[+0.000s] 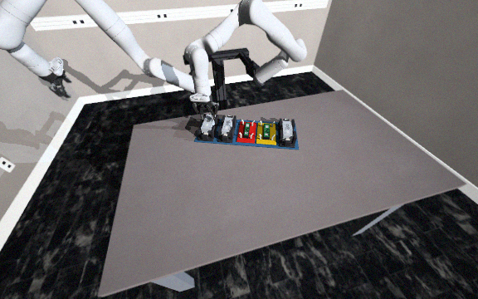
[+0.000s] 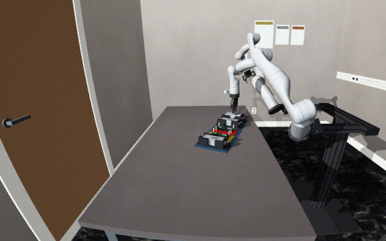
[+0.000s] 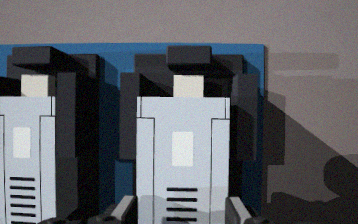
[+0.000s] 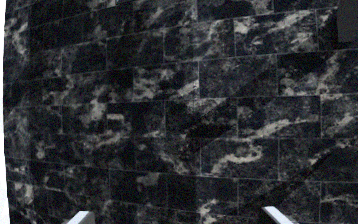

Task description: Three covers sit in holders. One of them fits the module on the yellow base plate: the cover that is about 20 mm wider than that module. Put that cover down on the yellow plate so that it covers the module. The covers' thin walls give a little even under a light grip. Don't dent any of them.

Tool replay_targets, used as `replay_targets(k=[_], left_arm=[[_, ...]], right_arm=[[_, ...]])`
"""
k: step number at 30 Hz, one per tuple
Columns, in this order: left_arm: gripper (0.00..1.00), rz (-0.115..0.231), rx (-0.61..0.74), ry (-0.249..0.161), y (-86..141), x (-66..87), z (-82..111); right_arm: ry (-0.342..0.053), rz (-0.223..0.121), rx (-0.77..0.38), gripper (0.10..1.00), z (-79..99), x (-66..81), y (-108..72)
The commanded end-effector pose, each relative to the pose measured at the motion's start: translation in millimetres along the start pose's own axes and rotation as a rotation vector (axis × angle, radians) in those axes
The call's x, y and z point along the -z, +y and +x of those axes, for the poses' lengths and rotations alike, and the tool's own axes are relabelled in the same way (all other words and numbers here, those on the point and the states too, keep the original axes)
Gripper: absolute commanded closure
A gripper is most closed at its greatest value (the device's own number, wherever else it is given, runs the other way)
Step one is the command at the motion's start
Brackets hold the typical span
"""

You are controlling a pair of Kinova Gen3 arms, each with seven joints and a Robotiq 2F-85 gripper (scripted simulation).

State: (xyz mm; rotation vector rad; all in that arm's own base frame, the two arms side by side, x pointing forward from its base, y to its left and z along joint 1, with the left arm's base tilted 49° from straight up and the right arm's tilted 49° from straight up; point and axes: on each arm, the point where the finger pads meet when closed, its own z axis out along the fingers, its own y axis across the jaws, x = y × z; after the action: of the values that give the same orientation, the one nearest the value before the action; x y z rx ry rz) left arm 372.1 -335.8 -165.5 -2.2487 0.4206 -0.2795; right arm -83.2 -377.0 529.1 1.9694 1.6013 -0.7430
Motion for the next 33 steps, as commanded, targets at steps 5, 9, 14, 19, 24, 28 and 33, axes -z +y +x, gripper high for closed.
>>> replay_targets(k=[5,9,14,19,24,28,33], left_arm=[[0.002,-0.002,0.000,0.002,1,1.7,0.5],[0.002,-0.002,0.000,0.002,1,1.7,0.5],[0.002,-0.002,0.000,0.002,1,1.7,0.5],[0.002,-0.002,0.000,0.002,1,1.7,0.5],[0.002,-0.003,0.000,0.003,1,0.5,1.0],[0.002,-0.006,-0.001,0.009,2,-4.0,3.0],[0.002,-0.011,-0.003,0.016,4,-9.6,5.6]], right_arm=[[-0.001,0.000,-0.001,0.100,-0.3,0.4,-0.4],[-0.001,0.000,-0.001,0.100,-0.3,0.4,-0.4],[-0.001,0.000,-0.001,0.100,-0.3,0.4,-0.4],[-0.001,0.000,-0.001,0.100,-0.3,0.4,-0.4],[-0.001,0.000,-0.001,0.100,-0.3,0.4,-0.4],[-0.001,0.000,-0.001,0.100,-0.3,0.4,-0.4],[-0.001,0.000,-0.001,0.100,-0.3,0.4,-0.4]])
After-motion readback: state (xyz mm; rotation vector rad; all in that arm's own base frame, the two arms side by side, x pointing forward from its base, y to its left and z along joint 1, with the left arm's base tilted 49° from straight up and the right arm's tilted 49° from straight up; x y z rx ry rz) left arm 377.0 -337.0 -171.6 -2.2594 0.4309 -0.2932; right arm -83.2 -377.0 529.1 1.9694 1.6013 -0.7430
